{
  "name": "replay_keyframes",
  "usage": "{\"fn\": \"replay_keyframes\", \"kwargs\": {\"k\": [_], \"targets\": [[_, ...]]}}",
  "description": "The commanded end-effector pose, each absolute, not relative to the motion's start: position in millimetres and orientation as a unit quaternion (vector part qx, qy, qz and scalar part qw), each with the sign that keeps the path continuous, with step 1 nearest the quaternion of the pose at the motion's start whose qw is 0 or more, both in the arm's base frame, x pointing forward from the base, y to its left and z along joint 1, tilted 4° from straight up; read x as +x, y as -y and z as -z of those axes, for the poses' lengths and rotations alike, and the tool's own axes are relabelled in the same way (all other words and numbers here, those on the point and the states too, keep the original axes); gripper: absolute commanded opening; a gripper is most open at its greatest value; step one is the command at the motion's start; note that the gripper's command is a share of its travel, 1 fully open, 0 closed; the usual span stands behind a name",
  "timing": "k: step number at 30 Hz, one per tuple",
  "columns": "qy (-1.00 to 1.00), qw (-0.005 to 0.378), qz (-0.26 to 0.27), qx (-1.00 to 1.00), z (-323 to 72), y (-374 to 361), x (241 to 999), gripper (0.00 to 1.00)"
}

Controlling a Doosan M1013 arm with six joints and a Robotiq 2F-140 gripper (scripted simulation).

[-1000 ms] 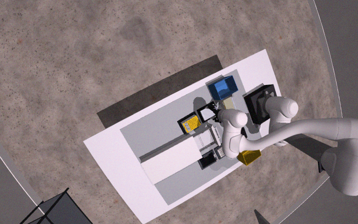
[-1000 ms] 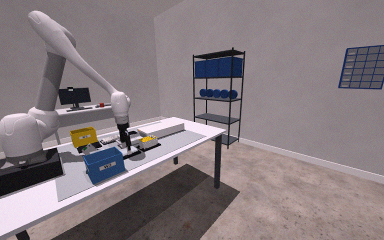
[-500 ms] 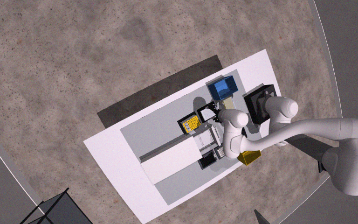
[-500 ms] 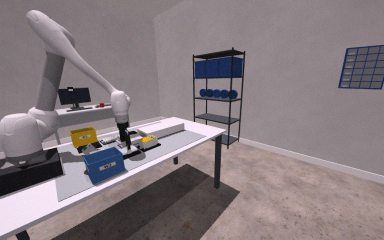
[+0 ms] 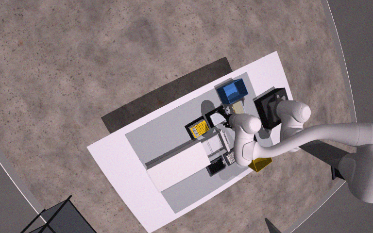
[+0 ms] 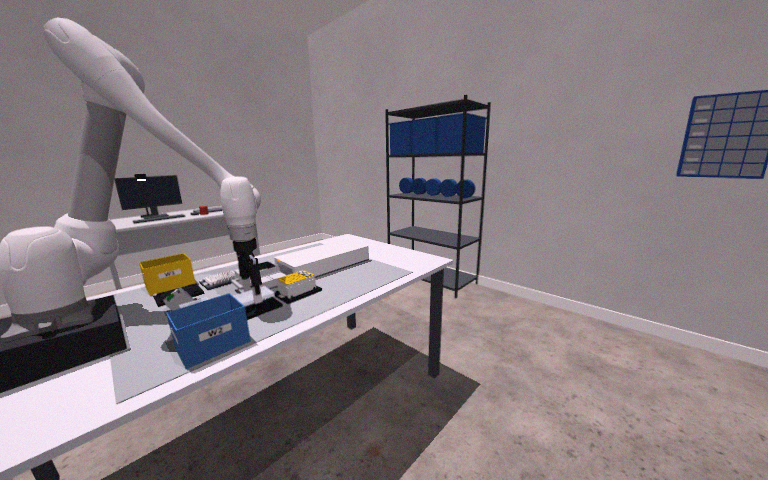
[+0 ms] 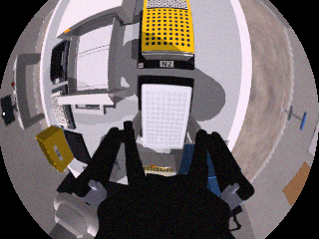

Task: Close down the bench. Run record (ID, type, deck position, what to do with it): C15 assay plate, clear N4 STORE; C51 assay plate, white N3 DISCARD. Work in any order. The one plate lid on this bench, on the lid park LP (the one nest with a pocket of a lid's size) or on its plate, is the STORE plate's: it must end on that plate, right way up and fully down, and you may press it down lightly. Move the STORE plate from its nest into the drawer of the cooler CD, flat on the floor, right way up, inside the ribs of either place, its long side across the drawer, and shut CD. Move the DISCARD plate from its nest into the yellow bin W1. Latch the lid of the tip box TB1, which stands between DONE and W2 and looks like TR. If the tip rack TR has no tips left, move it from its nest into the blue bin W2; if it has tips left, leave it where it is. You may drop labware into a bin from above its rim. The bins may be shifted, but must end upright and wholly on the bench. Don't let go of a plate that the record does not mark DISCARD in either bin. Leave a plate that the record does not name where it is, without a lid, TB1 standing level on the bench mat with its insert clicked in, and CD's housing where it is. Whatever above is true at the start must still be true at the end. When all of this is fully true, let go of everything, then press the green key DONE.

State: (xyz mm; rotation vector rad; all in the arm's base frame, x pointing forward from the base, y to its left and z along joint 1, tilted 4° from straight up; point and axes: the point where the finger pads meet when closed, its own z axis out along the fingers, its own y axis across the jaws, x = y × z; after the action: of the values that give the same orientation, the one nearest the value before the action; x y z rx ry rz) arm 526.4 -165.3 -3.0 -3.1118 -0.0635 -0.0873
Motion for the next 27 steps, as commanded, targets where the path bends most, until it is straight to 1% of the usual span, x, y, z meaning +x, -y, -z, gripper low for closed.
{"fn": "replay_keyframes", "kwargs": {"k": [1,27], "targets": [[0.02,0.014,0.028,-0.999,-1.6,165.4,526.1,0.0],[0.02,0.014,0.028,-0.999,-33.5,166.3,524.4,0.0]]}}
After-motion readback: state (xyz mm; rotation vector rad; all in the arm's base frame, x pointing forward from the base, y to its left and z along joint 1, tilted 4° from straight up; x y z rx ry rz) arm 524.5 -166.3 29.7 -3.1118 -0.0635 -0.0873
